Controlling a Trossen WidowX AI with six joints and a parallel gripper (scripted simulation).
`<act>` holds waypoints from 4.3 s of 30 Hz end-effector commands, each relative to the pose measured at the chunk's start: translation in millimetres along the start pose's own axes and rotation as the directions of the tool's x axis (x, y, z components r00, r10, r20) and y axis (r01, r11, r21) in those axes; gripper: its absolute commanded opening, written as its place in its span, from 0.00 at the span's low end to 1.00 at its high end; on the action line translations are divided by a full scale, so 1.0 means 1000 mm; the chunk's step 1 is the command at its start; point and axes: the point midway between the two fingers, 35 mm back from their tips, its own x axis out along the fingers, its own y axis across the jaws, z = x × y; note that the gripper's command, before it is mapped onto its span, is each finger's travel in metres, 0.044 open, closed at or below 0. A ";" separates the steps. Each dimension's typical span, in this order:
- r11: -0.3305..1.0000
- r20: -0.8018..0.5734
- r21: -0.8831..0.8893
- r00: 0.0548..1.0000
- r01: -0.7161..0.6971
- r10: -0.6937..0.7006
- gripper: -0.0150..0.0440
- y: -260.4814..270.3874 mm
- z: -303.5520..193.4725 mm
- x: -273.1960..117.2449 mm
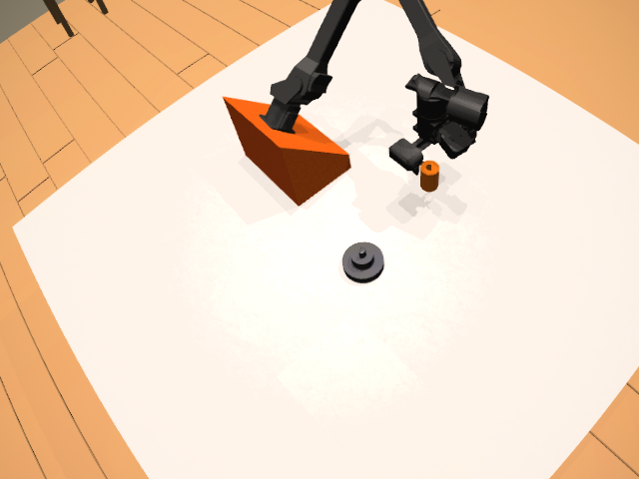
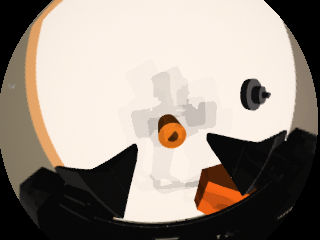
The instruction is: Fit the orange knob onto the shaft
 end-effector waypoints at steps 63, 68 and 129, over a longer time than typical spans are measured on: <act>1.000 -0.007 0.010 1.000 0.010 -0.010 0.25 -0.005 0.002 0.055; 1.000 -0.007 0.008 1.000 0.021 -0.021 0.25 -0.010 0.007 0.025; 0.999 -0.003 0.014 0.999 0.034 -0.034 0.25 -0.131 0.047 -0.047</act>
